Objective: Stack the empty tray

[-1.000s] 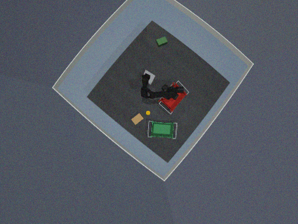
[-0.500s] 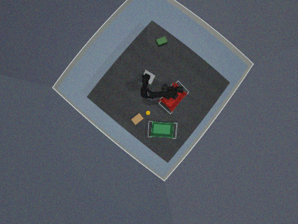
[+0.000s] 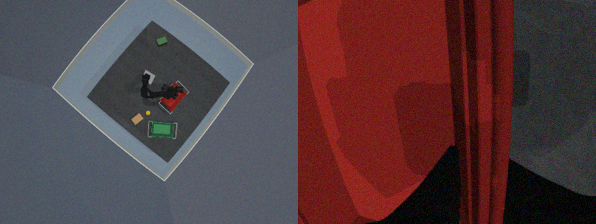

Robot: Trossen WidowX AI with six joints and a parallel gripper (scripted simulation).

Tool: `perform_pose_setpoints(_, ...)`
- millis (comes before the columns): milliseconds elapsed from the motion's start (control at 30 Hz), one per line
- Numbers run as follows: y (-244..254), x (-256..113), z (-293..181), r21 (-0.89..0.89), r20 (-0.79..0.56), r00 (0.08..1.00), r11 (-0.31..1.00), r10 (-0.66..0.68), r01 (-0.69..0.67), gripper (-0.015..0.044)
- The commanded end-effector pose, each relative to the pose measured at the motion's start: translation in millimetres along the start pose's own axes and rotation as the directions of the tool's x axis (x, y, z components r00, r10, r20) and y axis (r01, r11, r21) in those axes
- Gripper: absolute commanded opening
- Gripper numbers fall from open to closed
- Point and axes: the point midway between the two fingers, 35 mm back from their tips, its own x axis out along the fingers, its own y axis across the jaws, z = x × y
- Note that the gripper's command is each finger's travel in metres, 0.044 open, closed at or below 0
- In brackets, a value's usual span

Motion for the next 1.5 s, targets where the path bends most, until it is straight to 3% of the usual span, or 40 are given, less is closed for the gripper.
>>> perform_pose_setpoints(0, -7.0, 6.1, -0.9, -0.017, -0.003, 0.999, 0.999, -0.036, 0.036, 0.0000)
perform_pose_setpoints(1467, -10.3, 13.1, -3.7, -0.017, -0.002, 0.999, 0.999, -0.036, 0.036, 0.0000)
